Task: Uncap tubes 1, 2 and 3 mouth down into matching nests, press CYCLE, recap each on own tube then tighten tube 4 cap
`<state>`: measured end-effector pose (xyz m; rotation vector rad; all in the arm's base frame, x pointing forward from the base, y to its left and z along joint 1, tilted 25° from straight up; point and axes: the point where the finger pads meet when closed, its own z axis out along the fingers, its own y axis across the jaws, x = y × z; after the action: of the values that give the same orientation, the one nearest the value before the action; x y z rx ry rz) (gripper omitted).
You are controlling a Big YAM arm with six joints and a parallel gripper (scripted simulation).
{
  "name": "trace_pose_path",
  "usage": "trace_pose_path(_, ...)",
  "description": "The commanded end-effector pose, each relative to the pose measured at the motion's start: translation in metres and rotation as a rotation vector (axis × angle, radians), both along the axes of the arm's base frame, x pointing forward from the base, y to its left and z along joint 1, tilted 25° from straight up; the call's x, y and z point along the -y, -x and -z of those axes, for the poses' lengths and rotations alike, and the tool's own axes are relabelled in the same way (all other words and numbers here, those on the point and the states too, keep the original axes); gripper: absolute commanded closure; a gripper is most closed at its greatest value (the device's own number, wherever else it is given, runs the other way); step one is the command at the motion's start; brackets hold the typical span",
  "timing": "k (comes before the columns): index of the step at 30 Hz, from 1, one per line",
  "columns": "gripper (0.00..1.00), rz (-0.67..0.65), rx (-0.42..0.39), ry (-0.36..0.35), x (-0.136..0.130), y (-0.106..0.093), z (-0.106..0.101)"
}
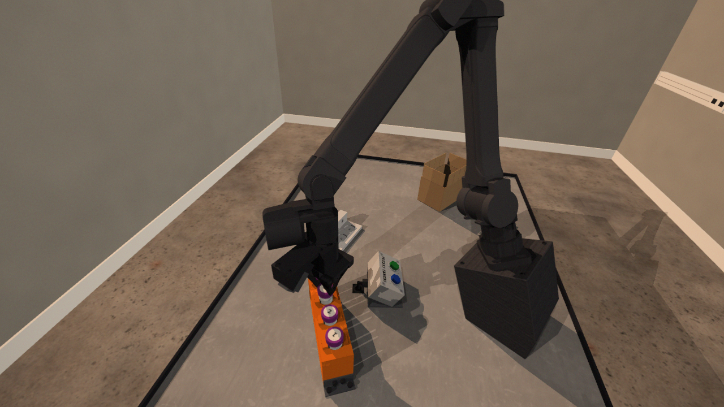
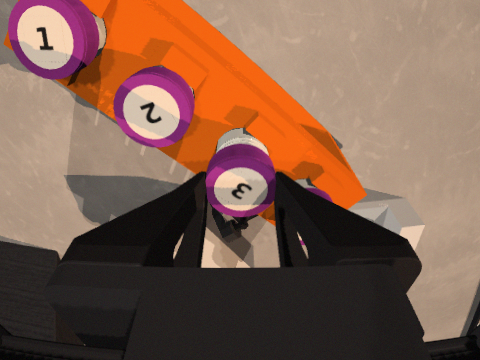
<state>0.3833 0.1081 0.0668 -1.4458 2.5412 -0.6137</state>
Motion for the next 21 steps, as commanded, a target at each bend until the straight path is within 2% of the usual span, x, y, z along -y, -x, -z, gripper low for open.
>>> trace_pose_path(1, 1.00, -0.008, 0.002, 0.000, -0.002, -0.004, 0.003)
trace_pose_path(2, 1.00, -0.003, 0.021, -0.010, -0.005, -0.008, -0.008)
trace_pose_path(21, 1.00, -0.003, 0.021, -0.010, -0.004, -0.009, -0.008)
